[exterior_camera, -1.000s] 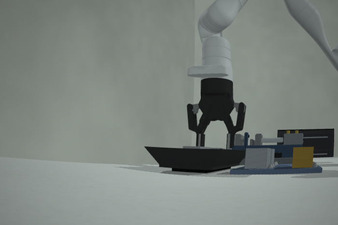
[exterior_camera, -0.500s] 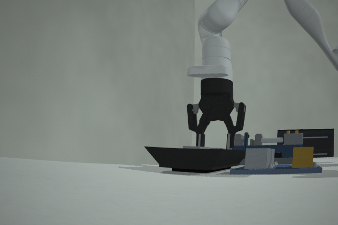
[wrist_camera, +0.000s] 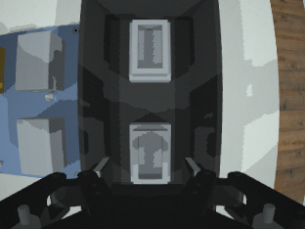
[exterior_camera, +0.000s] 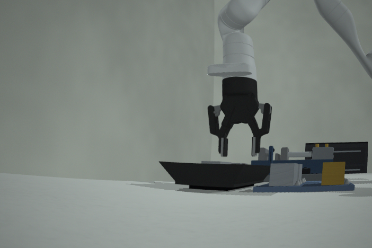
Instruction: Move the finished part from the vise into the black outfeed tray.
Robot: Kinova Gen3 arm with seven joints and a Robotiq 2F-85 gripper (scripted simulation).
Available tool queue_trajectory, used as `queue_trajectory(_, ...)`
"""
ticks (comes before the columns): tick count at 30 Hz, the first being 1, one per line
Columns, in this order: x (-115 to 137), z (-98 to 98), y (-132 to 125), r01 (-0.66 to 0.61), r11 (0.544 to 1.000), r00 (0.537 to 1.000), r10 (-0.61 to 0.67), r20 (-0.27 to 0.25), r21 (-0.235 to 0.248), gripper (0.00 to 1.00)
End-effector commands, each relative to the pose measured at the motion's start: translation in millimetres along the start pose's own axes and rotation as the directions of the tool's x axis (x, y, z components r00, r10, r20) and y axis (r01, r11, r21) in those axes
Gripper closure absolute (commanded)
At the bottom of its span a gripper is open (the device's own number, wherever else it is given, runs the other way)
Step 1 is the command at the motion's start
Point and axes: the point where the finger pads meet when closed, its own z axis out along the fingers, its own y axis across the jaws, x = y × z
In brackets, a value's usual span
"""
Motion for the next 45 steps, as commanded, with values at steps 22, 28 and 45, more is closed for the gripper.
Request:
queue_trajectory(22,4,-116.4,2,0.002,1.000,1.000,-0.002,-0.015,-0.011,0.33)
queue_trajectory(28,4,-124.0,2,0.002,1.000,1.000,-0.002,-0.015,-0.011,0.33)
queue_trajectory(45,4,-126.5,2,0.002,1.000,1.000,-0.002,-0.015,-0.011,1.00)
